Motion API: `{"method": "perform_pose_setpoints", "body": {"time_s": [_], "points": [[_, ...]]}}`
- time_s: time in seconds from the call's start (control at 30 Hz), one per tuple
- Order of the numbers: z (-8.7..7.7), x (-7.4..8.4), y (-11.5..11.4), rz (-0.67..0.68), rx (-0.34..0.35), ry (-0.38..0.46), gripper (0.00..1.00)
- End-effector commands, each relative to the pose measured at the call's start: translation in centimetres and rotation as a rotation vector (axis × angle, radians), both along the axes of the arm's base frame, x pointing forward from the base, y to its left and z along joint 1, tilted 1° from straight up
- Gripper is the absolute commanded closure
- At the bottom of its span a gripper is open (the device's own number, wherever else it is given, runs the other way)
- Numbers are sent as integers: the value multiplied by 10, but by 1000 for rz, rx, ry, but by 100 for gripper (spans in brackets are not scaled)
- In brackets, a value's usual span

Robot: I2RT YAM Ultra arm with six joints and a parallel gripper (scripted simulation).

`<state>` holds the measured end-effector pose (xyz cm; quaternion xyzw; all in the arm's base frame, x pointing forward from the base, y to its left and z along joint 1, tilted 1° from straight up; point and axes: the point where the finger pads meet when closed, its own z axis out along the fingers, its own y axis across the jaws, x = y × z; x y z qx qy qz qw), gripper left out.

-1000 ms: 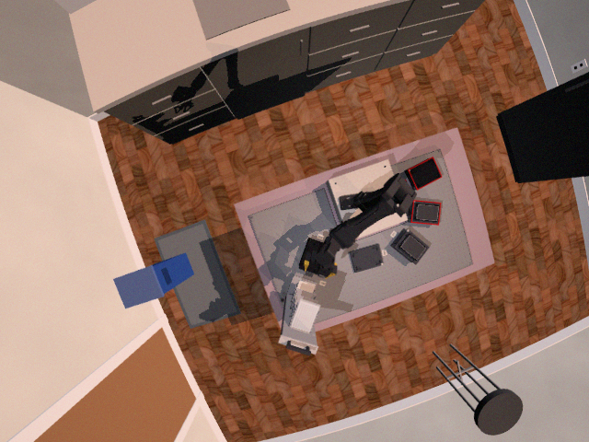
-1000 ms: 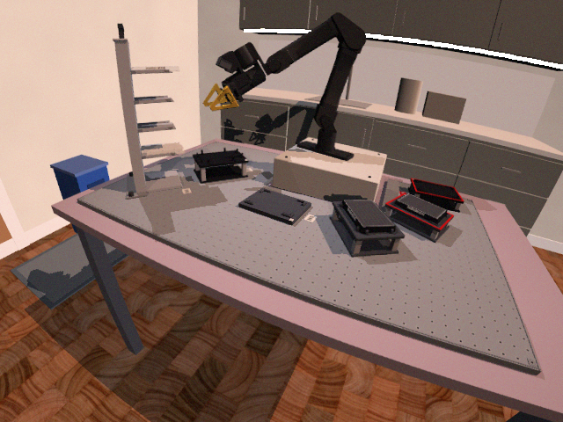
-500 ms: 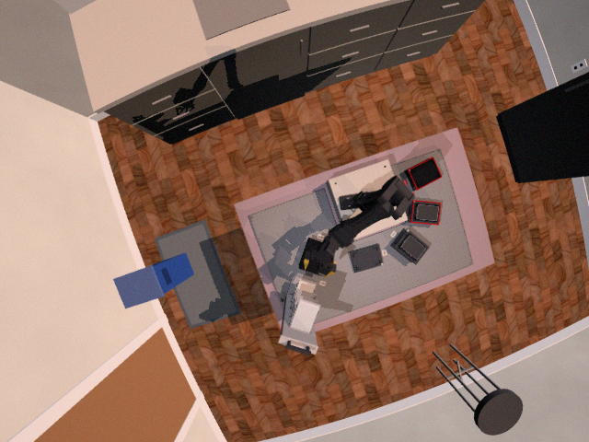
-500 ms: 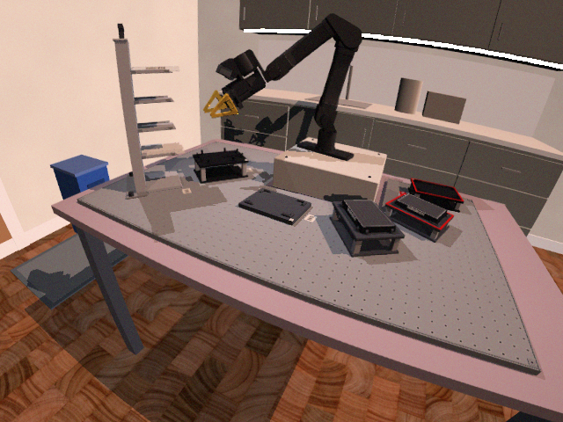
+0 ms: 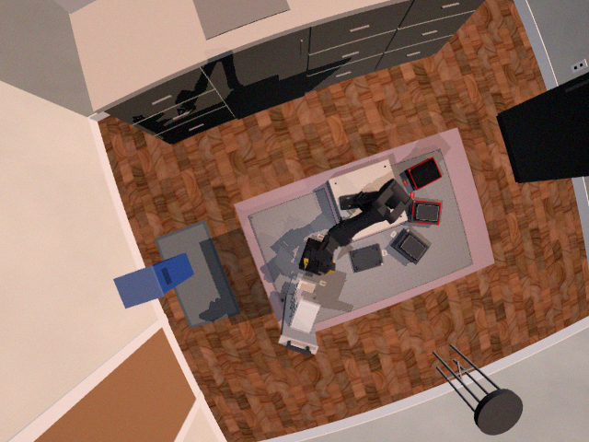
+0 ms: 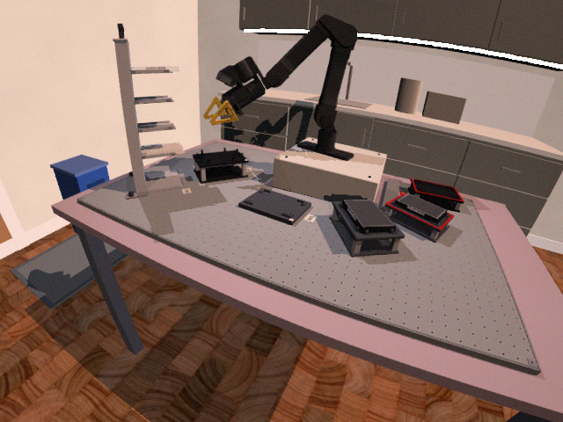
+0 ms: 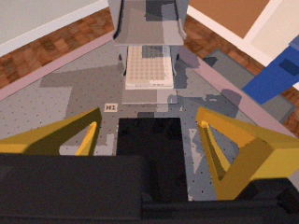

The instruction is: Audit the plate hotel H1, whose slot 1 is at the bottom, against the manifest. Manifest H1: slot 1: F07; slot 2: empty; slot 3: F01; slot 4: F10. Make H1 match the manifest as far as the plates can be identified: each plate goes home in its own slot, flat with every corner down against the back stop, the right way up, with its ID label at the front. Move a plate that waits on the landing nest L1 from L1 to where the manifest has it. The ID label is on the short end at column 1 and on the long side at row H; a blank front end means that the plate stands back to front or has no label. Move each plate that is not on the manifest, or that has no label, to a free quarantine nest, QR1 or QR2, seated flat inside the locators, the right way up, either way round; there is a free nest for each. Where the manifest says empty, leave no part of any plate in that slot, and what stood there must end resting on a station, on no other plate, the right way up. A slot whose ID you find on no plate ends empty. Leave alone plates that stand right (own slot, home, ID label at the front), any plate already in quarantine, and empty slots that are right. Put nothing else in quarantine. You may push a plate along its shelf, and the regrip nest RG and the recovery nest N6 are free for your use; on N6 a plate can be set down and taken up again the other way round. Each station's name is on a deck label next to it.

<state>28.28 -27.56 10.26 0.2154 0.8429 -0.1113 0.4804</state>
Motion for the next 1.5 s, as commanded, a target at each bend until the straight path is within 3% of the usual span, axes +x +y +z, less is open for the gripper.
{"method": "perform_pose_setpoints", "body": {"time_s": [0.0,0.83,1.47], "points": [[3,3,-2,4,-22,-16,0],[-10,29,-16,4,-22,-17,0],[-10,29,-16,4,-22,-17,0]]}}
